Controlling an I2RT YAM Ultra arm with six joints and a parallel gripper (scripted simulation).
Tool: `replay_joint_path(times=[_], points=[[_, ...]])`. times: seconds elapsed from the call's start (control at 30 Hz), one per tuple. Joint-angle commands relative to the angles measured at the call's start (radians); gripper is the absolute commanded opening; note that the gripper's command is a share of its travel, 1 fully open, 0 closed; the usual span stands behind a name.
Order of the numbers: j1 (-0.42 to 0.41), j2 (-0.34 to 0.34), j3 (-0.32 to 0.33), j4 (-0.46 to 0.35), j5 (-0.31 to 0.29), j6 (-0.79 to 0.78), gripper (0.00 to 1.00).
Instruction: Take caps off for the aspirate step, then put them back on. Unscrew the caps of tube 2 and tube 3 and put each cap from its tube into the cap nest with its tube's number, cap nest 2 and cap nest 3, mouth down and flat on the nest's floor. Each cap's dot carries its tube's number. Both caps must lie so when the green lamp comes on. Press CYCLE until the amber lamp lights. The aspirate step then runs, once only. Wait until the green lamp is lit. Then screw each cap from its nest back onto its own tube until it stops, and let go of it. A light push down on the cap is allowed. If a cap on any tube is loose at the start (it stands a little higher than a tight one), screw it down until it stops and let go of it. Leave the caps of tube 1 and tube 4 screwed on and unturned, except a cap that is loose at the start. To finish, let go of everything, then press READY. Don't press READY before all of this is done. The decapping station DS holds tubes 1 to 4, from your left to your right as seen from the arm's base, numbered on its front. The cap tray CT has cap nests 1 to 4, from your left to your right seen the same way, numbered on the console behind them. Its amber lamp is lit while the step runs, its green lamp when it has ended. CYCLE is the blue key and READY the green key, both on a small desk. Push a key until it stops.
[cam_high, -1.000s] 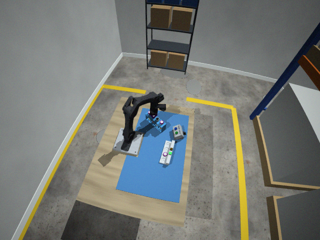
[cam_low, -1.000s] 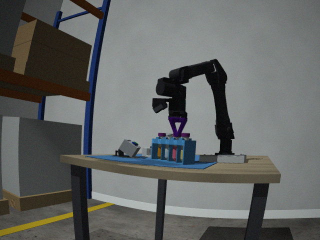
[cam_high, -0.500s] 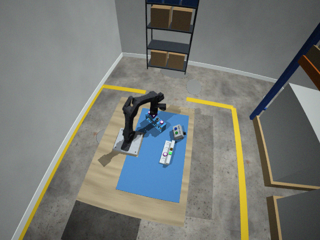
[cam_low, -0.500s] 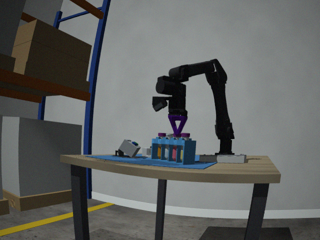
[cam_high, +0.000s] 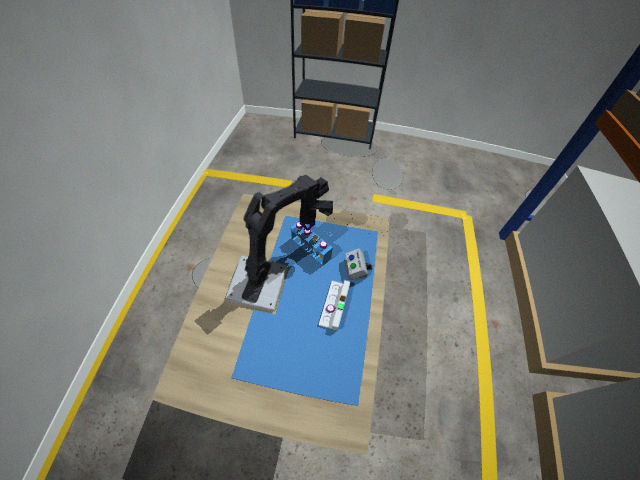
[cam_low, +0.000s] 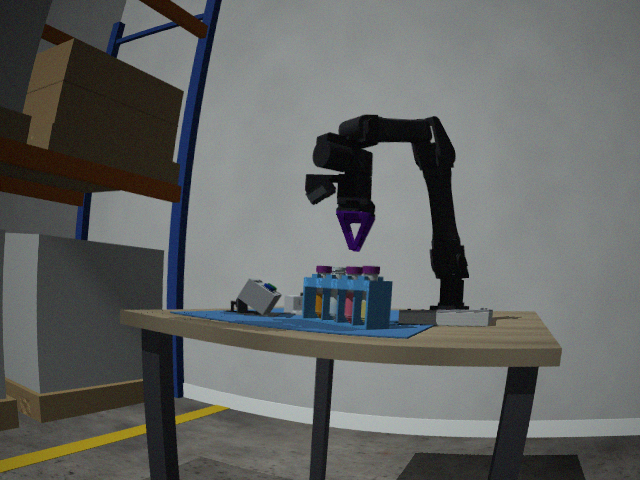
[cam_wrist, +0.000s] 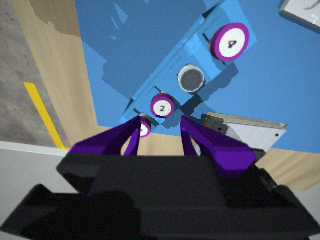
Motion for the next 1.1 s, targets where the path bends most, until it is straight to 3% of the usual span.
replay_joint_path(times=[0.0,0.07,0.3,0.37,0.43,0.53,0.93,1.0,1.07], points=[[-0.022,-0.023,-0.007,-0.015,0.001,0.063,0.47],[-0.069,-0.053,-0.038,-0.012,0.002,0.179,0.47],[-0.251,-0.135,-0.116,-0.006,0.006,-0.003,0.47],[-0.307,-0.151,-0.129,-0.005,0.006,-0.060,0.47],[-0.307,-0.151,-0.129,-0.005,0.006,-0.060,0.47],[-0.395,-0.169,-0.142,-0.005,0.007,-0.147,0.47],[-0.749,-0.156,-0.104,-0.009,0.005,-0.502,0.47],[-0.749,-0.156,-0.104,-0.009,0.005,-0.502,0.47],[-0.805,-0.141,-0.085,-0.010,0.004,-0.558,0.47]])
